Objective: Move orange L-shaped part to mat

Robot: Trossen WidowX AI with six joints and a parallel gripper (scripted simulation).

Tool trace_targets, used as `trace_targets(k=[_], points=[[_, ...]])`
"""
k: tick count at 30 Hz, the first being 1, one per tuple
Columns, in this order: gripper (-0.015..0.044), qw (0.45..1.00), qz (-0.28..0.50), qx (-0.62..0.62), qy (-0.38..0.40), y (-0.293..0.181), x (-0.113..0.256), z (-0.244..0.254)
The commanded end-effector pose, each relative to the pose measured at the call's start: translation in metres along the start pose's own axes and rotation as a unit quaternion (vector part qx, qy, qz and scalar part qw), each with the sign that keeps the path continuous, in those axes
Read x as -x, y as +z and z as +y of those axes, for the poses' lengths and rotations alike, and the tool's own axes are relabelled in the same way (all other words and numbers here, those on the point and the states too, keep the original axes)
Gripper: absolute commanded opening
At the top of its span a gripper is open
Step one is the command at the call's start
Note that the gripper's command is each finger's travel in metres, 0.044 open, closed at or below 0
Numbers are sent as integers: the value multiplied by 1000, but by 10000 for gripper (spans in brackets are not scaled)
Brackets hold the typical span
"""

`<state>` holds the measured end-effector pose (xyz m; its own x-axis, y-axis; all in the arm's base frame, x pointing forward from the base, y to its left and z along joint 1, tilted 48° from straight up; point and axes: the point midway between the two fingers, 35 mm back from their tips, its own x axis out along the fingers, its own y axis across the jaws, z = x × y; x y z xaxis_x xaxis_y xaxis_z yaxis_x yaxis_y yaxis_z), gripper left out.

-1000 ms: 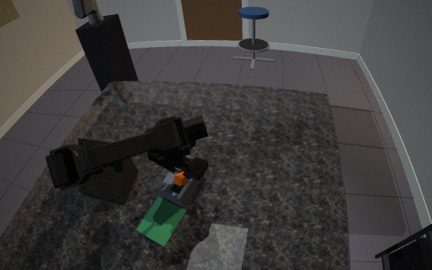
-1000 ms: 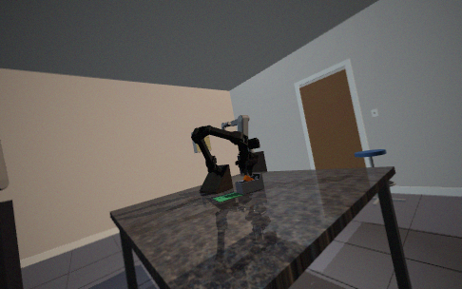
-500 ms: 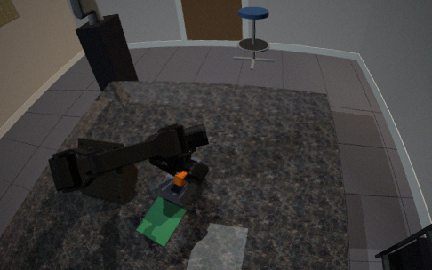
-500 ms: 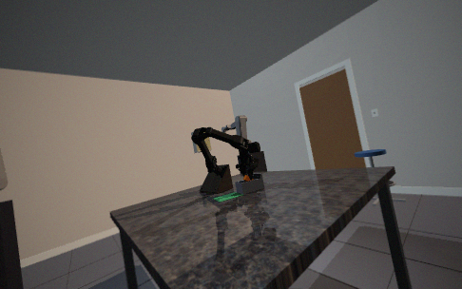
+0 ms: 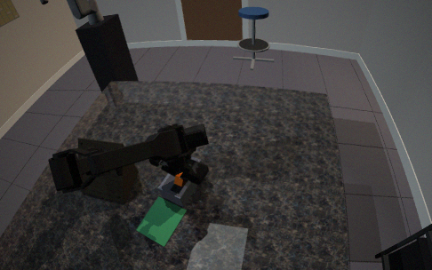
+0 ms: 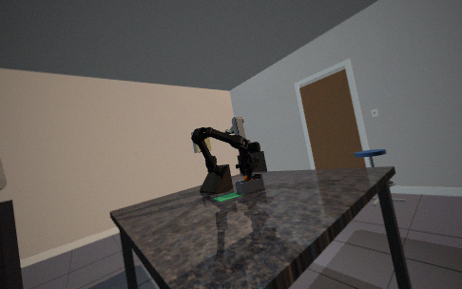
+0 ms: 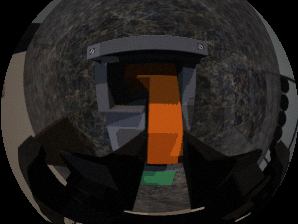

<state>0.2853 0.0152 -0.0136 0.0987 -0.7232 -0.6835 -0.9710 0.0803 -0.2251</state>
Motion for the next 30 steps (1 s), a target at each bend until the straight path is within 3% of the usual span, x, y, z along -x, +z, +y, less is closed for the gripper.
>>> trace_targets(k=[1,4,30], points=[[75,1000,0,-1,0,0,0,0],[0,1000,0,-1,0,0,0,0],[0,1000,2,4,1,0,32,1]])
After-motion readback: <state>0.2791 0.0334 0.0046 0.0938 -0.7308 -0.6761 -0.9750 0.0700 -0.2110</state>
